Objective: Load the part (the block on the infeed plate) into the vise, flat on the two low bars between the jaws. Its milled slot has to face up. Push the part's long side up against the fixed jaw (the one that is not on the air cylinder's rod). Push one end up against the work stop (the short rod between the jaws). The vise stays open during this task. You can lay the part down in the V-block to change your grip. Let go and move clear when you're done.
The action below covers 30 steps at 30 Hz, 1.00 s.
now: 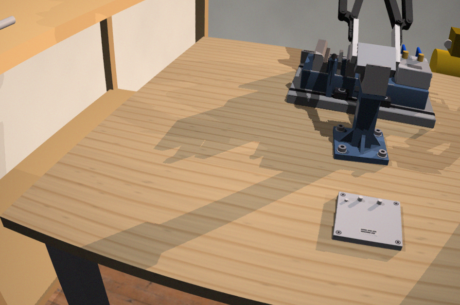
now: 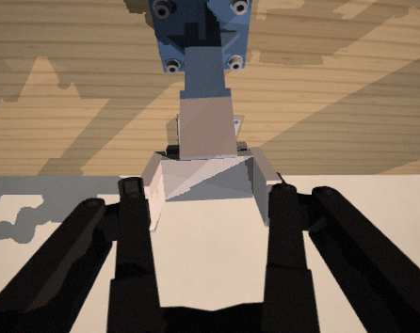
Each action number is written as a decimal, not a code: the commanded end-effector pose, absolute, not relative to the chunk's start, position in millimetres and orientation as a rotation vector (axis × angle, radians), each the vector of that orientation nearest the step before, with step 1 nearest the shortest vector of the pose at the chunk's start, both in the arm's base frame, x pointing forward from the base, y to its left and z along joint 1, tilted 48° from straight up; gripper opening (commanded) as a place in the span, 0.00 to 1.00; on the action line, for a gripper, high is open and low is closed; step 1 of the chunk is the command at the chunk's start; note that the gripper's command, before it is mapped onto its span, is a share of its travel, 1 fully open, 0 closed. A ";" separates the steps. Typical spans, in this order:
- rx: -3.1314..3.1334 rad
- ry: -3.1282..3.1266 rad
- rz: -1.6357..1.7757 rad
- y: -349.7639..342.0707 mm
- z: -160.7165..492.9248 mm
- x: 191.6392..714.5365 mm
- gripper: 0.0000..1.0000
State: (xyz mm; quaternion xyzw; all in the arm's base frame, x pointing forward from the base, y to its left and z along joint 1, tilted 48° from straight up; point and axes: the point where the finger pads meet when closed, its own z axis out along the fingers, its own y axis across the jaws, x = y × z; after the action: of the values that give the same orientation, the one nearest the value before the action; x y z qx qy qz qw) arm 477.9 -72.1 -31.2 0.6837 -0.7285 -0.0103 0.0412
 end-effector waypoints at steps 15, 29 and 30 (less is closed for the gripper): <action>2.099 -2.227 -0.036 -65.9 -27.5 478.5 0.00; 2.099 -2.227 -0.036 -60.3 -22.3 479.2 0.00; 2.099 -2.227 -0.036 -59.9 -21.9 479.3 0.00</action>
State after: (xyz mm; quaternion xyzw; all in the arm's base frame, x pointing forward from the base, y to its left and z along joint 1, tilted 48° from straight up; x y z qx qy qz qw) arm 480.5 -63.6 -23.0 0.6847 -0.7276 -0.0100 0.0401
